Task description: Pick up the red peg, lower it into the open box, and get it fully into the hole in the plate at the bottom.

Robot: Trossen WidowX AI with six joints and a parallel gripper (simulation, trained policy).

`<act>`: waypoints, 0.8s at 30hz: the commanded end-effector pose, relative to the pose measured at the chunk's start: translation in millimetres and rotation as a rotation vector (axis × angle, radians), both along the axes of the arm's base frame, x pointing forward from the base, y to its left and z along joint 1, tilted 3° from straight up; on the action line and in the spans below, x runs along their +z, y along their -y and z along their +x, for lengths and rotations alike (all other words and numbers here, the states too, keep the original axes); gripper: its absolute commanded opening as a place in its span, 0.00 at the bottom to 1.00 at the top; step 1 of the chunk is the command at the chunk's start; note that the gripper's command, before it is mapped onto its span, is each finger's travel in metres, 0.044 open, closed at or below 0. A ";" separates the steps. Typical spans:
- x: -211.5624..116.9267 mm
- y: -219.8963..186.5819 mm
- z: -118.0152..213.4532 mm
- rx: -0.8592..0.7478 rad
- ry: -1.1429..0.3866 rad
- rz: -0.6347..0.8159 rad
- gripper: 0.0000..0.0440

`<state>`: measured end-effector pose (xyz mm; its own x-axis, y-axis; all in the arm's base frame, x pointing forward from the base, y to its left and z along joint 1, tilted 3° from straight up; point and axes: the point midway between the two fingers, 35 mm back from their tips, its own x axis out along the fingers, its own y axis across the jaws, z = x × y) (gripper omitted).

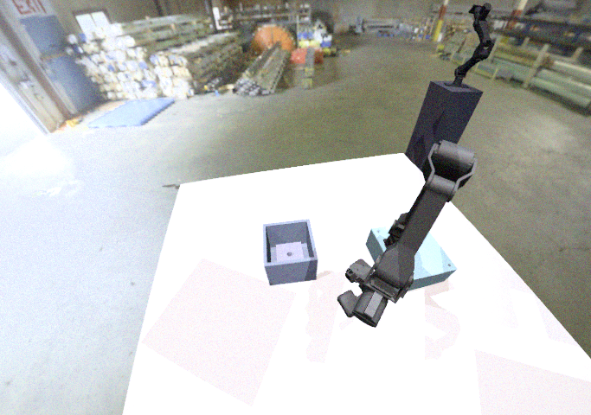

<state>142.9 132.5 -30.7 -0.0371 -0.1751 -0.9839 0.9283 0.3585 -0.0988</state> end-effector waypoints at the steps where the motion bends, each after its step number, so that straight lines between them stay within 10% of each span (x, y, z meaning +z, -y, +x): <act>1: -7.8 -1.7 0.9 -0.005 0.002 0.003 0.59; 12: -21.5 -18.0 10.6 0.041 0.017 0.043 0.00; 24: -1.2 -31.8 27.4 0.021 0.067 0.103 0.00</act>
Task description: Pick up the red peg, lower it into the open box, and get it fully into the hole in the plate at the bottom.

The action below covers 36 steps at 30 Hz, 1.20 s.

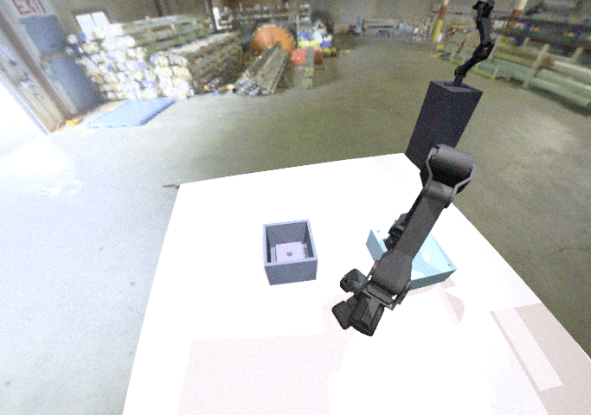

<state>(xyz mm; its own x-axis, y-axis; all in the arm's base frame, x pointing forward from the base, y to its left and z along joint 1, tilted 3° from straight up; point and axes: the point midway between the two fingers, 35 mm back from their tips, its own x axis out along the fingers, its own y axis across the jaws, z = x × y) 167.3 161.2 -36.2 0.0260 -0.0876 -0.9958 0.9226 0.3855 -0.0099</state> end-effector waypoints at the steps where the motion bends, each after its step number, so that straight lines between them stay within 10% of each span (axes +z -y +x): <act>1: 6.5 -4.5 4.7 -0.004 0.011 0.021 0.00; 36: 124.8 -7.7 100.2 0.005 0.271 0.150 0.00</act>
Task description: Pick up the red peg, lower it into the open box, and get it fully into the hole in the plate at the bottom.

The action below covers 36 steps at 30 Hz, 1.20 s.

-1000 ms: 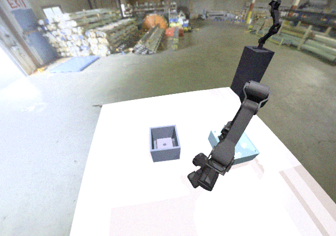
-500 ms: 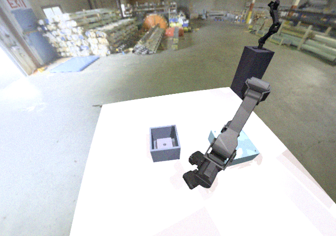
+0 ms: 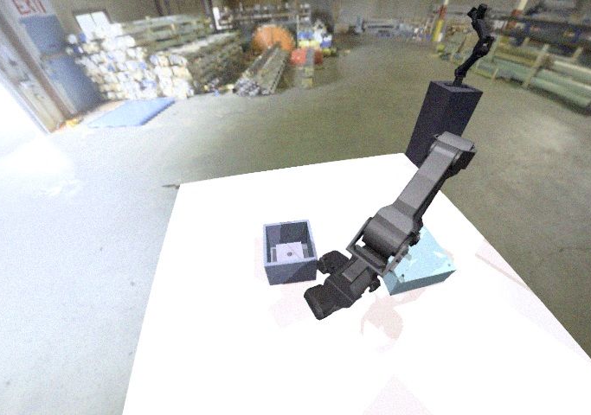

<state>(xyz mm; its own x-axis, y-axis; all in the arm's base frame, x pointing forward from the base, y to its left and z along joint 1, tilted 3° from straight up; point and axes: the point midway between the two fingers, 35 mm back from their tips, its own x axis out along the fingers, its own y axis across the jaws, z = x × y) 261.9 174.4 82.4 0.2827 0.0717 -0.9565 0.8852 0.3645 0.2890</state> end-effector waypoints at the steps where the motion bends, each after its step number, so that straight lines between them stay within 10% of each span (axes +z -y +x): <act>1: 9.2 8.2 8.4 -0.001 0.015 -0.015 0.00; 36: 32.7 132.1 63.8 -0.115 -0.041 -0.154 0.00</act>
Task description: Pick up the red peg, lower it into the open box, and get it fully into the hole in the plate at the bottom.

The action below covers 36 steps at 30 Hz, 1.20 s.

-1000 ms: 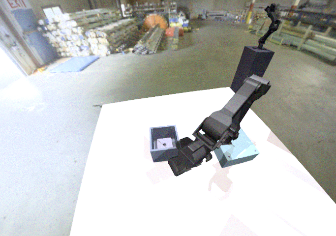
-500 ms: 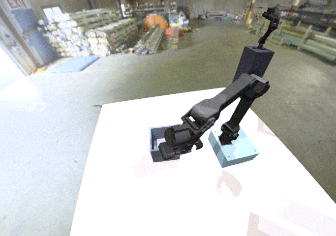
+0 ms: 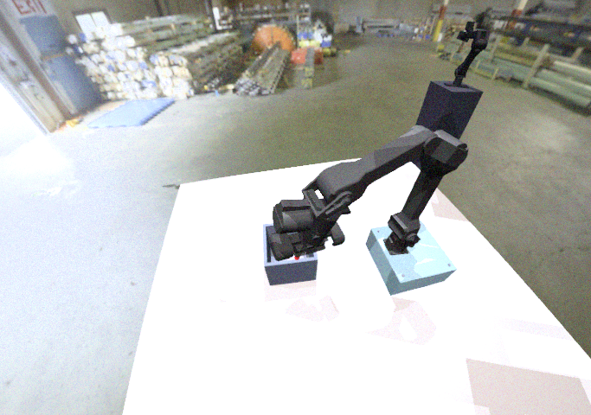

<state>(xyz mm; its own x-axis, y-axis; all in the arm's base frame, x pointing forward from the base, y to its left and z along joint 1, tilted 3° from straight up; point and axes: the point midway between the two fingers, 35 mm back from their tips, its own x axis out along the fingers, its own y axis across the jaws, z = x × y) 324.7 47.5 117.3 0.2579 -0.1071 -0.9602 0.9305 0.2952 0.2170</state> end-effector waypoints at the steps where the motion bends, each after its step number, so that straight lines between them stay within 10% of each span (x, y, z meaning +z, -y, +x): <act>1: -3.0 8.2 1.8 0.001 -0.023 -0.002 0.00; 36: -68.0 77.7 20.5 -0.009 -0.165 0.044 0.00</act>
